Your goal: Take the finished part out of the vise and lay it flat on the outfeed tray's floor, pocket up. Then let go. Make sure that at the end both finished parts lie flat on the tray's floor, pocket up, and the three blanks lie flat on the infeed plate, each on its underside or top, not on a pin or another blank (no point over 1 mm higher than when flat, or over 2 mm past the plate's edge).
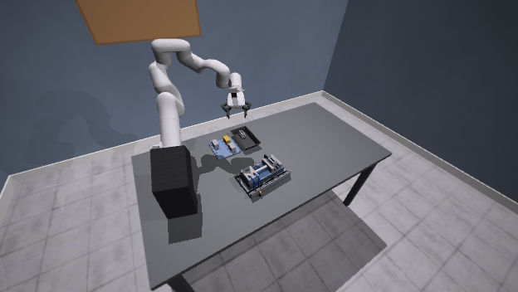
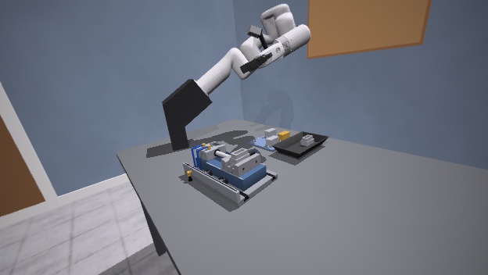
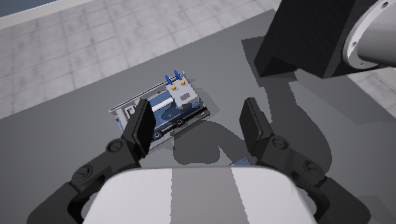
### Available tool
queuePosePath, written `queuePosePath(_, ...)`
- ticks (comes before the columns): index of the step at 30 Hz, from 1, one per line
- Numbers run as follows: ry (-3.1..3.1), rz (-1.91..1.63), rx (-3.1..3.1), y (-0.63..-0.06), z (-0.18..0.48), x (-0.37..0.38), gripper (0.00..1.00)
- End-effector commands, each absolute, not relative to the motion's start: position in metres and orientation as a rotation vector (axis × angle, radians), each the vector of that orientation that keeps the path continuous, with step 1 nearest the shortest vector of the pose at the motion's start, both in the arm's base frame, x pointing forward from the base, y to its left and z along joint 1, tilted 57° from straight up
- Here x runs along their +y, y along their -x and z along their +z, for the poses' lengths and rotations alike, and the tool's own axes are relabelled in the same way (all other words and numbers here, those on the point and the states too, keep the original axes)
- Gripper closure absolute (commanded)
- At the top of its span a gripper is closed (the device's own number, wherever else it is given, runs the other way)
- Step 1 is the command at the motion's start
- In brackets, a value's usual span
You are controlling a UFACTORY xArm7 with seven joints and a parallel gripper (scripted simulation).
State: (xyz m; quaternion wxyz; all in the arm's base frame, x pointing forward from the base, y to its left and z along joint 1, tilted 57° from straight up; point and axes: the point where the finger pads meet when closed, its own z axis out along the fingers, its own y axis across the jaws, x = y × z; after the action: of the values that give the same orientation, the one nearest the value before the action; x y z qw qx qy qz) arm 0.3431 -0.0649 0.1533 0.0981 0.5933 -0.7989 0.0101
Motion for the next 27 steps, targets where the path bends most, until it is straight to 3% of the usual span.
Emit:
queuePosePath(1,-1.753,0.031,-2.368,-0.343,0.154,-0.066,0.00)
queuePosePath(20,-1.762,0.020,-2.365,-0.345,0.153,-0.065,0.00)
queuePosePath(27,-1.931,-0.190,-2.308,-0.371,0.128,-0.054,0.00)
